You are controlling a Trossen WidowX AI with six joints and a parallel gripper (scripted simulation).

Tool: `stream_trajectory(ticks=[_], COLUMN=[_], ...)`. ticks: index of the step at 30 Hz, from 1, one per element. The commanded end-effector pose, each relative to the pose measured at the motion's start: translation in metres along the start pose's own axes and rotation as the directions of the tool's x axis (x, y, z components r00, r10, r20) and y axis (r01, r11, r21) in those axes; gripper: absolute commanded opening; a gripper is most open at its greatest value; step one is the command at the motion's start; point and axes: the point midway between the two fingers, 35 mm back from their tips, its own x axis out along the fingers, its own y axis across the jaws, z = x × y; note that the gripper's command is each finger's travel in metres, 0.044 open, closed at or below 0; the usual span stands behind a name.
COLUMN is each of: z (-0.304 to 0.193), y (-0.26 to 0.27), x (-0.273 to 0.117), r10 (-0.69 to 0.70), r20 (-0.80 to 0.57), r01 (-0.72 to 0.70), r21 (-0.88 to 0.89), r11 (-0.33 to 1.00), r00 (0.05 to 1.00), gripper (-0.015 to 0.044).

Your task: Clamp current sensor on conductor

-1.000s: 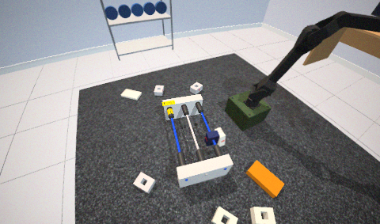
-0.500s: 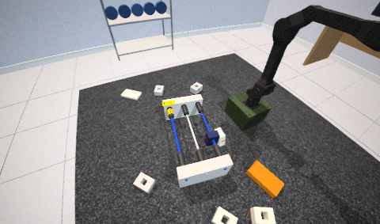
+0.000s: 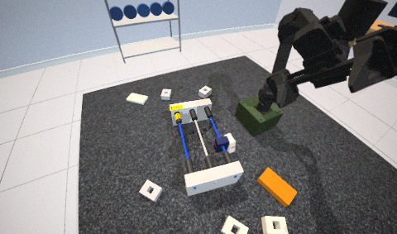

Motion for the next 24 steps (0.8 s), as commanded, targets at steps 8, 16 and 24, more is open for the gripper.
stream_trajectory(ticks=[8,16,24], z=[0.091,0.120,0.125], y=[-0.125,-0.181,-0.221], x=[-0.022,-0.055,-0.040], r10=[-0.075,-0.113,-0.292], r20=[0.188,0.285,0.220], r01=[0.162,0.288,0.361], r21=[-0.503,-0.706,-0.684], r11=[0.849,0.647,0.635], r00=[0.979,0.952,0.931], gripper=[0.0440,0.0440,0.0440])
